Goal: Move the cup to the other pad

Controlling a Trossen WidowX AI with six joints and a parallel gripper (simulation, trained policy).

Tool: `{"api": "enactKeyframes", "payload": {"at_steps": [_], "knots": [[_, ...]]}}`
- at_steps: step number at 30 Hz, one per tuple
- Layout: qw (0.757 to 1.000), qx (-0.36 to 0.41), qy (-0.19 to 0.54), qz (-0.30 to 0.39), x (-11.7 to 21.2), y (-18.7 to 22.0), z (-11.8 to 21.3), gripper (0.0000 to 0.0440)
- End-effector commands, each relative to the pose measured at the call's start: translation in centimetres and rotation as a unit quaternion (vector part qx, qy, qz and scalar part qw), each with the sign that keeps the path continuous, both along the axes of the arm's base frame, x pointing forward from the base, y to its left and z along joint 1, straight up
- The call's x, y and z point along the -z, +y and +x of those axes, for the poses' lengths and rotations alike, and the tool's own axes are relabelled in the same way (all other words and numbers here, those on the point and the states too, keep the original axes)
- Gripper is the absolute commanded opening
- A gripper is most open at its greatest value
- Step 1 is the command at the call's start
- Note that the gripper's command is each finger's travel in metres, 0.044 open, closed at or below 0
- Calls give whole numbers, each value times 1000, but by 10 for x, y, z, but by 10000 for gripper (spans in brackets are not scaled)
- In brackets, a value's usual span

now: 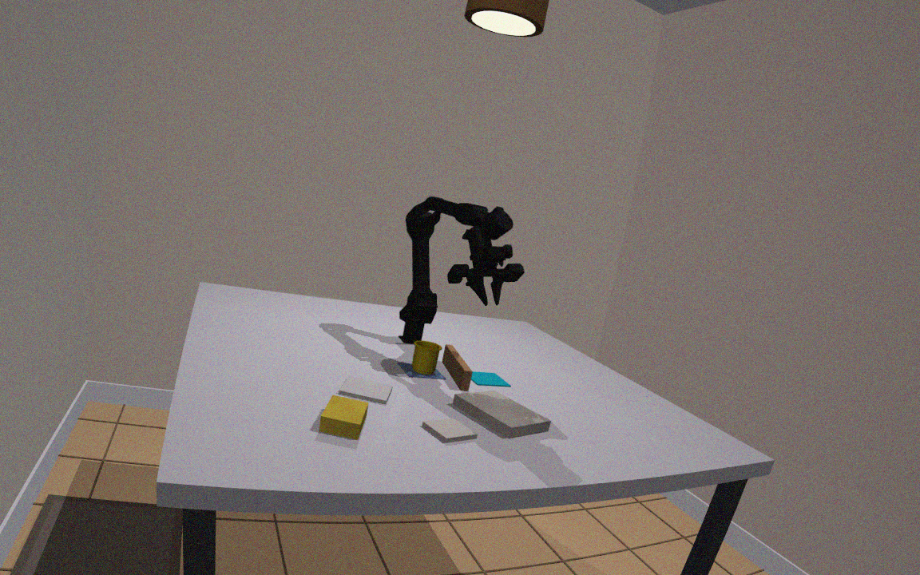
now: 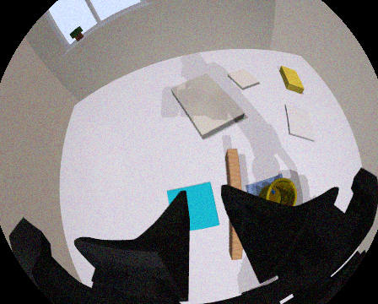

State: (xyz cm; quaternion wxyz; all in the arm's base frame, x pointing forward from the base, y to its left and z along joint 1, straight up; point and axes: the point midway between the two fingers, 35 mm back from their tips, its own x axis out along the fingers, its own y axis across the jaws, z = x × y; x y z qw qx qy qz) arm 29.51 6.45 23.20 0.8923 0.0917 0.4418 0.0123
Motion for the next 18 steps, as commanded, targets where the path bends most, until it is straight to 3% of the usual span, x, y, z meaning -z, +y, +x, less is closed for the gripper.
{"api": "enactKeyframes", "payload": {"at_steps": [1, 18], "knots": [[1000, -2, 26, -11, 4, -1, -1, 128], [987, -22, 146, -65, 23, -18, -10, 122]]}}
